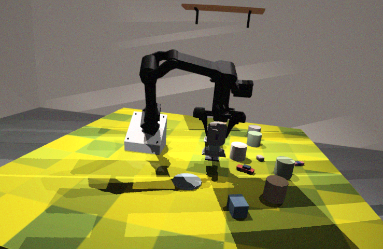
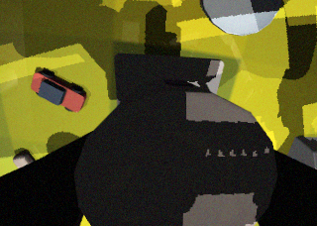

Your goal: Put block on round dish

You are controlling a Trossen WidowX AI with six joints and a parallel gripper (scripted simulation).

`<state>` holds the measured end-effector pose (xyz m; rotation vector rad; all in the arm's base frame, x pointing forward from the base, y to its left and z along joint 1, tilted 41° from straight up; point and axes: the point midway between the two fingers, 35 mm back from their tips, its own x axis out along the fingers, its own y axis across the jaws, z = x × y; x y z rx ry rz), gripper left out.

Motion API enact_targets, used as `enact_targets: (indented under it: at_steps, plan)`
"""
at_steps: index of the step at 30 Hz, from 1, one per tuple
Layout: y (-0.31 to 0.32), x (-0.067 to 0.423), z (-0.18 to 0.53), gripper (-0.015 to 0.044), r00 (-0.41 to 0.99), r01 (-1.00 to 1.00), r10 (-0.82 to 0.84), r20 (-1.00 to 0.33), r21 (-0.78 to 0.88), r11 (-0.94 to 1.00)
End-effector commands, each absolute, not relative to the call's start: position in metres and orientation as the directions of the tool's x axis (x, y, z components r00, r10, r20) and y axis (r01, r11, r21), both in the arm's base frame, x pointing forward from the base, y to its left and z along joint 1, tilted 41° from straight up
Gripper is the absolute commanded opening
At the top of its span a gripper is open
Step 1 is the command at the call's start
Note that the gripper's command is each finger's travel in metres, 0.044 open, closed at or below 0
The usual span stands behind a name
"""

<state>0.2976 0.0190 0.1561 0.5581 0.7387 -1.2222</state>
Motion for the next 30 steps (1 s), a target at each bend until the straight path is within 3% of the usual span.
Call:
enact_targets:
  at_steps: [1, 30]
  plan:
    - [0.024, 0.298, 0.163, 0.0000, 0.176, 0.965, -0.626, -0.760, 0.008, 0.261]
    - [0.036, 0.288, 0.181, 0.0000, 0.167, 0.965, -0.635, -0.754, -0.006, 0.261]
